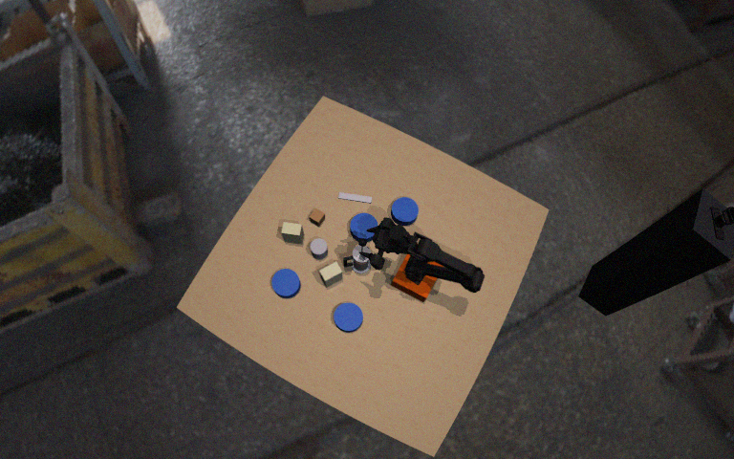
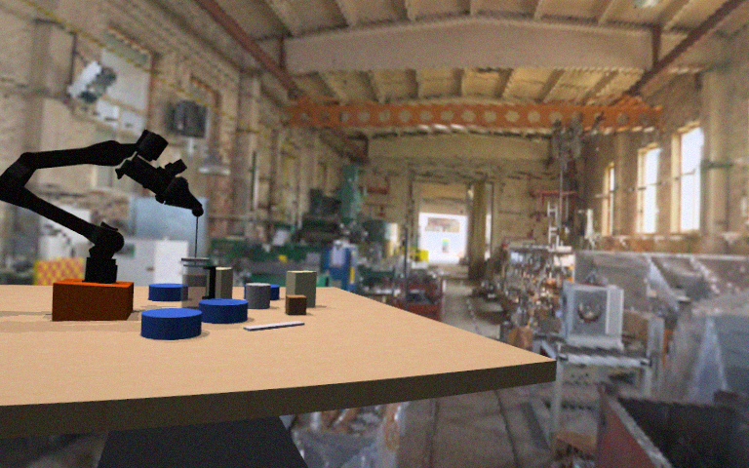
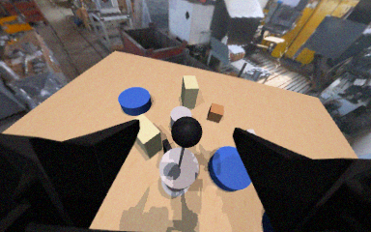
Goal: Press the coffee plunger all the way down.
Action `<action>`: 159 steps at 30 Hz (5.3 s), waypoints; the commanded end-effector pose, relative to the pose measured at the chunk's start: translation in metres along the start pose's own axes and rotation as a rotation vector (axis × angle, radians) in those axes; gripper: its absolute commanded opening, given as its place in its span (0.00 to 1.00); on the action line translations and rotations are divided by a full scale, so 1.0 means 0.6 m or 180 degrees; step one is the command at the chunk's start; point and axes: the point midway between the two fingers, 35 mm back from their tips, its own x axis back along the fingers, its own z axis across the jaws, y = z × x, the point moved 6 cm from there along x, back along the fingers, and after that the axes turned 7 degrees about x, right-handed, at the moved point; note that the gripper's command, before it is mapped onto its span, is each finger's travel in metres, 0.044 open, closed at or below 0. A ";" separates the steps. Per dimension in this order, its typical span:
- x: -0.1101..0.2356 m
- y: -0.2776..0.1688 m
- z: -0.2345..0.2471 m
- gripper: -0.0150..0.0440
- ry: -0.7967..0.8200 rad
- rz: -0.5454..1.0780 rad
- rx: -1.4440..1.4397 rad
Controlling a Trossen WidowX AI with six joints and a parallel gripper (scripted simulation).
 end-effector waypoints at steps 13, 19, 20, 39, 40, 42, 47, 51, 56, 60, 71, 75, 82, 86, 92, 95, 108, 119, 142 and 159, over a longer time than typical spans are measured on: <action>-0.019 -0.003 0.001 0.64 -0.0003 0.0038 -0.0013; -0.019 -0.003 0.001 0.48 -0.0003 0.0038 -0.0013; -0.019 -0.003 0.001 0.47 -0.0003 0.0038 -0.0013; -0.034 -0.026 0.004 0.47 -0.0003 0.0038 -0.0013; -0.035 -0.028 0.004 0.47 -0.0003 0.0038 -0.0013; -0.038 -0.032 0.004 0.47 -0.0003 0.0037 -0.0013; -0.045 -0.043 0.006 0.47 -0.0003 0.0037 -0.0013; -0.051 -0.052 0.007 0.47 -0.0003 0.0037 -0.0013; -0.058 -0.063 0.008 0.47 -0.0003 0.0037 -0.0013; -0.064 -0.072 0.009 0.47 -0.0003 0.0036 -0.0013; -0.081 -0.096 0.012 0.47 -0.0003 0.0036 -0.0013; -0.087 -0.105 0.014 0.47 -0.0003 0.0035 -0.0014; -0.099 -0.119 0.016 0.47 -0.0003 0.0035 -0.0014; -0.106 -0.127 0.017 0.47 -0.0003 0.0034 -0.0014; -0.118 -0.137 0.019 0.47 -0.0003 0.0033 -0.0014; -0.124 -0.141 0.019 0.47 -0.0003 0.0032 -0.0014; -0.139 -0.133 0.019 0.47 -0.0003 0.0029 -0.0014; -0.144 -0.127 0.019 0.47 -0.0003 0.0028 -0.0014; -0.153 -0.119 0.018 0.47 -0.0003 0.0026 -0.0014; -0.158 -0.115 0.017 0.47 -0.0003 0.0025 -0.0014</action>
